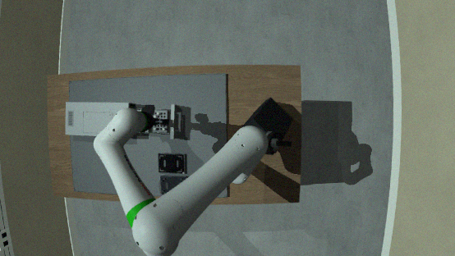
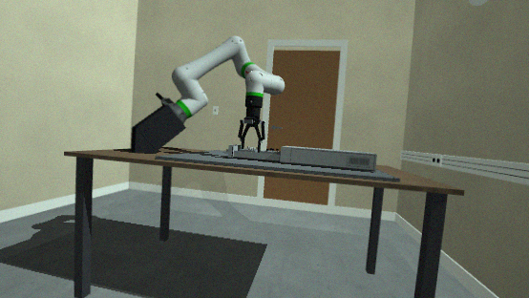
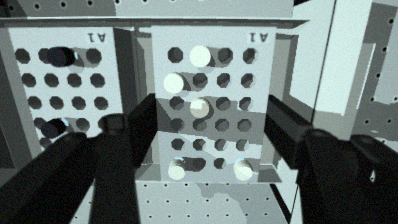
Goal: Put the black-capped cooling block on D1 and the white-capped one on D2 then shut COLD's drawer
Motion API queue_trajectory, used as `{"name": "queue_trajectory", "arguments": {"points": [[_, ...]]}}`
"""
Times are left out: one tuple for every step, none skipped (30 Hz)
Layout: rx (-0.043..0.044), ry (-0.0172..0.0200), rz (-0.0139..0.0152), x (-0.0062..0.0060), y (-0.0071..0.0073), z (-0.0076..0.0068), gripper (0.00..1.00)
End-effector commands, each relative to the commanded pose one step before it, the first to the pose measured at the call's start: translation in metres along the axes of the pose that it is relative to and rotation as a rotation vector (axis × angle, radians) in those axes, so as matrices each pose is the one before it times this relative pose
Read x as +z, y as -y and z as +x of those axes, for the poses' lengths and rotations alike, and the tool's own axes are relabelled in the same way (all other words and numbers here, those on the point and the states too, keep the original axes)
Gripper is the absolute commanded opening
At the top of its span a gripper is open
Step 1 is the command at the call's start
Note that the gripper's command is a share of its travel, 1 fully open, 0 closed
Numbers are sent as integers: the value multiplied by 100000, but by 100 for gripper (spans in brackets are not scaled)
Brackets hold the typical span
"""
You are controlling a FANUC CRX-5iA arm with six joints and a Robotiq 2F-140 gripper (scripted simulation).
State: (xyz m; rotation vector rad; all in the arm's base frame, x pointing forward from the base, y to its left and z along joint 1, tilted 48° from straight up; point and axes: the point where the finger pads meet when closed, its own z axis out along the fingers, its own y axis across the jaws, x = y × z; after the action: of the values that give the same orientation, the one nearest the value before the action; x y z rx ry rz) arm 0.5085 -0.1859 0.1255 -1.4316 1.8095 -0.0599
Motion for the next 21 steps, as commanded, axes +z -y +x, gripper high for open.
{"name": "queue_trajectory", "arguments": {"points": [[-35, -89, 69, -122, 30, 31, 10], [0, 0, 0, -33, 0, 0, 10], [0, 0, 0, -33, 0, 0, 10], [0, 0, 0, 0, 0, 0, 10], [0, 0, 0, 0, 0, 0, 10], [0, 1, 0, -34, 0, 0, 10], [0, 0, 0, -33, 0, 0, 10], [0, 0, 0, -33, 0, 0, 10], [0, 0, 0, -33, 0, 0, 10], [0, 0, 0, -33, 0, 0, 10], [0, 0, 0, -33, 0, 0, 10], [0, 0, 0, -33, 0, 0, 10], [0, 0, 0, -33, 0, 0, 10], [0, 0, 0, -33, 0, 0, 10], [0, 0, 0, -33, 0, 0, 10], [0, 0, 0, -33, 0, 0, 10], [0, 0, 0, -33, 0, 0, 10], [0, 0, 0, -33, 0, 0, 10], [0, 0, 0, -33, 0, 0, 10], [0, 0, 0, -33, 0, 0, 10], [0, 0, 0, 0, 0, 0, 10]]}}
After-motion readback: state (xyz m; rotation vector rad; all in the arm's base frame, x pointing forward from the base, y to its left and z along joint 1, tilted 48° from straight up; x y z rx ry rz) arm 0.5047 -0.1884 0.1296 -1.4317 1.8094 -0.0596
